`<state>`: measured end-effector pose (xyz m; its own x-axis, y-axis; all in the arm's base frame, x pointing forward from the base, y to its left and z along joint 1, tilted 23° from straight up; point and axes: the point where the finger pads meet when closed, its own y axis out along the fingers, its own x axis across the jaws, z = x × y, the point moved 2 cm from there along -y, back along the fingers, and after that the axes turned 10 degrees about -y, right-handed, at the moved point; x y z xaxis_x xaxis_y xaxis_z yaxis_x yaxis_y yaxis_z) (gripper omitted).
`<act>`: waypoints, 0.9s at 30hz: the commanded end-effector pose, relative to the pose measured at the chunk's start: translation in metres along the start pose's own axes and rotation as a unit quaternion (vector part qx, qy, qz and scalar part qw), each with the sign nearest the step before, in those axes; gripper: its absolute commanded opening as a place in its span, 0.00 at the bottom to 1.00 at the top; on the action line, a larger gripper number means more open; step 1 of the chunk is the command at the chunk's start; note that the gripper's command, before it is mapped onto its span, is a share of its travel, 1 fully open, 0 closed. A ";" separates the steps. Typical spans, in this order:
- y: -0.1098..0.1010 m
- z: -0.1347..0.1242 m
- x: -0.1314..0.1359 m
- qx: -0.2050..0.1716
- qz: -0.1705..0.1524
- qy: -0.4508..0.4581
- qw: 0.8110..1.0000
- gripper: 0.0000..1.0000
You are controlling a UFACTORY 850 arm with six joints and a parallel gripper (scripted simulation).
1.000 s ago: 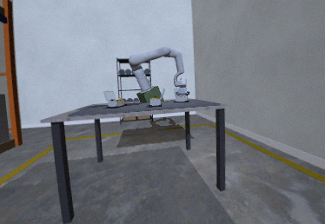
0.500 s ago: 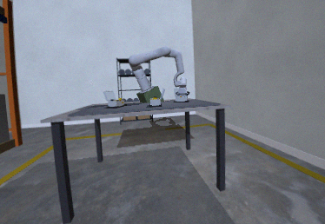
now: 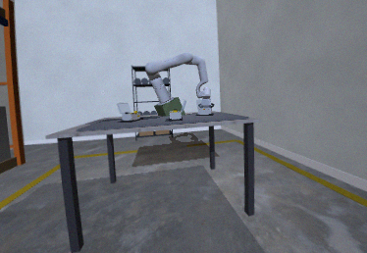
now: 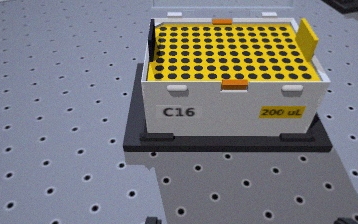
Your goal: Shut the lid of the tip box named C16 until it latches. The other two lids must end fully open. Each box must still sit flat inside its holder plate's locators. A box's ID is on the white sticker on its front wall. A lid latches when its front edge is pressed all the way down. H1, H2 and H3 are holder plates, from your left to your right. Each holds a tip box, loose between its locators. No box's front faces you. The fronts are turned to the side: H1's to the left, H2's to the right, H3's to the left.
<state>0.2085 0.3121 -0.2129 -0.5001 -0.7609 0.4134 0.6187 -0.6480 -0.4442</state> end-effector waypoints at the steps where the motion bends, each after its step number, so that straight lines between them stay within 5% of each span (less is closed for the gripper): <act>1: -0.001 0.000 -0.001 0.000 0.001 0.001 1.000 1.00; 8: -0.001 0.000 -0.001 0.000 0.001 0.001 1.000 1.00; 27: -0.061 0.060 0.010 0.000 0.001 0.001 1.000 1.00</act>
<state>0.2037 0.3371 -0.1538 -0.5002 -0.7607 0.4138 0.6188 -0.6482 -0.4438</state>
